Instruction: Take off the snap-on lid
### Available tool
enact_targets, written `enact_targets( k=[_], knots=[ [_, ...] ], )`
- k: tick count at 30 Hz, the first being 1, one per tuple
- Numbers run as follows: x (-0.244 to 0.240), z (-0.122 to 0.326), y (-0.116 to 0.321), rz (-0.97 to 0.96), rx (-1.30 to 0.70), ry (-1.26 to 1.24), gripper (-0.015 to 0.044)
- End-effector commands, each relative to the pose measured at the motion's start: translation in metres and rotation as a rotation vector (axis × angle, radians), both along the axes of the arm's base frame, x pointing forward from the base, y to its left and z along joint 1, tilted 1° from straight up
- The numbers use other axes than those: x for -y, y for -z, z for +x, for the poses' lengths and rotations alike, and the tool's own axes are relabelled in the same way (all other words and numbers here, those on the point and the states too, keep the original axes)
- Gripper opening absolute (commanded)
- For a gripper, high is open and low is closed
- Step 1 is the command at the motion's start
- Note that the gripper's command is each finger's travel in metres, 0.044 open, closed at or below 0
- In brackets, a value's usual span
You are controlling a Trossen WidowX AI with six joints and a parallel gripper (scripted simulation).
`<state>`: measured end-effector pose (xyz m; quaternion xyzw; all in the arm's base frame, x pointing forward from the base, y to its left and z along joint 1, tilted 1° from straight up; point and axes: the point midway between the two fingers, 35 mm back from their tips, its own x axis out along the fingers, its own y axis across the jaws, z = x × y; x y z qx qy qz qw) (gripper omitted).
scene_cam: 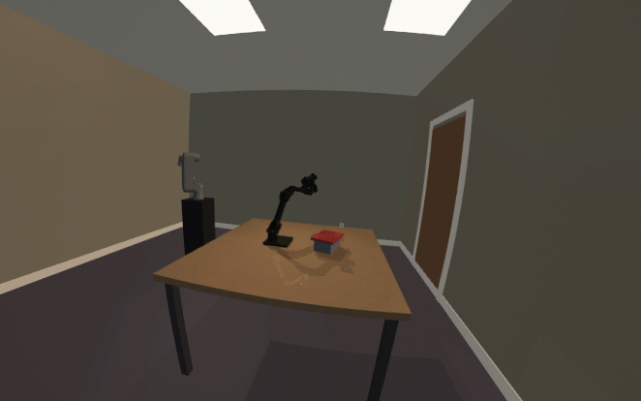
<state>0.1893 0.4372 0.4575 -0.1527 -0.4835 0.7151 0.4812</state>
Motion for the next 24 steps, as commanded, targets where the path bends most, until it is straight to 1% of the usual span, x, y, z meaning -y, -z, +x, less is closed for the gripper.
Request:
enact_targets(
  k=[1, 3, 6, 7, 10, 12, 16, 20, 22, 24],
  knots=[
    [0.000, 0.001, 0.000, -0.008, -0.017, 0.005, 0.0374],
    [0.002, 0.012, -0.001, -0.065, -0.158, 0.043, 0.0321],
    [0.009, 0.038, 0.001, -0.175, -0.480, 0.131, 0.0243],
    [0.012, 0.047, 0.003, -0.205, -0.588, 0.161, 0.0235],
    [0.024, 0.072, 0.014, -0.270, -0.914, 0.251, 0.0235],
    [0.028, 0.078, 0.018, -0.280, -0.987, 0.272, 0.0235],
    [0.052, 0.109, 0.042, -0.294, -1.407, 0.397, 0.0235],
    [0.087, 0.134, 0.075, -0.224, -1.829, 0.529, 0.0235],
    [0.094, 0.138, 0.081, -0.204, -1.894, 0.550, 0.0235],
    [0.113, 0.145, 0.098, -0.133, -2.069, 0.609, 0.0235]
  ],
)
